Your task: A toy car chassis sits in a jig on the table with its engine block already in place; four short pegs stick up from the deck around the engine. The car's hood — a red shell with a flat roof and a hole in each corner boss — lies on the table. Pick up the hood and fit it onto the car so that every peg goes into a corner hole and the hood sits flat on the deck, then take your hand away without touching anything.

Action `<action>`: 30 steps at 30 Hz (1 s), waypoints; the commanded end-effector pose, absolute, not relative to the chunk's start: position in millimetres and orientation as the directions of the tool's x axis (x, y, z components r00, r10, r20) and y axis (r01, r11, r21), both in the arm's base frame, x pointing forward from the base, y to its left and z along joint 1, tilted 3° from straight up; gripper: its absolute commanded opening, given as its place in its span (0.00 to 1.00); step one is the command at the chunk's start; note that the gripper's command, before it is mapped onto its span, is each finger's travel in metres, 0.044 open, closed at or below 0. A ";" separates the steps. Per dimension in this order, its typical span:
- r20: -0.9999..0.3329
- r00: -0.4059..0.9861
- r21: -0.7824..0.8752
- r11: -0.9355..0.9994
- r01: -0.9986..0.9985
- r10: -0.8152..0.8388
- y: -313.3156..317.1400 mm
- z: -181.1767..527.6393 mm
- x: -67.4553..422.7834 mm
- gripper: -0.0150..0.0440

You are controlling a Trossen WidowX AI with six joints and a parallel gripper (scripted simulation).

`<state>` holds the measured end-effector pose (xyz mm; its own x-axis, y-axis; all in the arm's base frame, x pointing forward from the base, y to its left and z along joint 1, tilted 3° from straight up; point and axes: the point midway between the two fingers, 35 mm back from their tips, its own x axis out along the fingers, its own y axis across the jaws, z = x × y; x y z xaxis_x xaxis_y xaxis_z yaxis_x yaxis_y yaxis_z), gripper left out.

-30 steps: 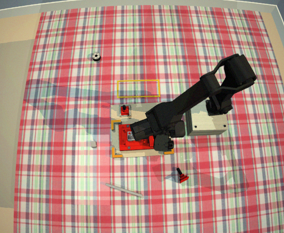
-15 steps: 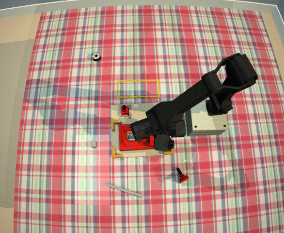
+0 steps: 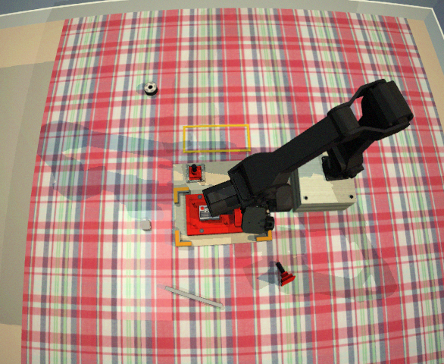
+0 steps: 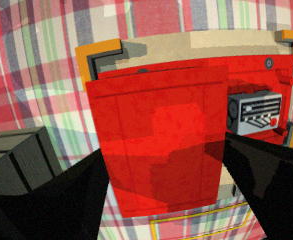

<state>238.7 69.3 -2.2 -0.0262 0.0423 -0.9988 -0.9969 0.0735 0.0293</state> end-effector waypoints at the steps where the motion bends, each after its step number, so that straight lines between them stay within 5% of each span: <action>1: -0.999 -0.023 0.026 0.070 -0.997 0.043 69.2 5.4 240.1 0.25; 30: -0.999 -0.023 0.030 0.170 -0.985 0.042 68.0 37.9 246.7 0.25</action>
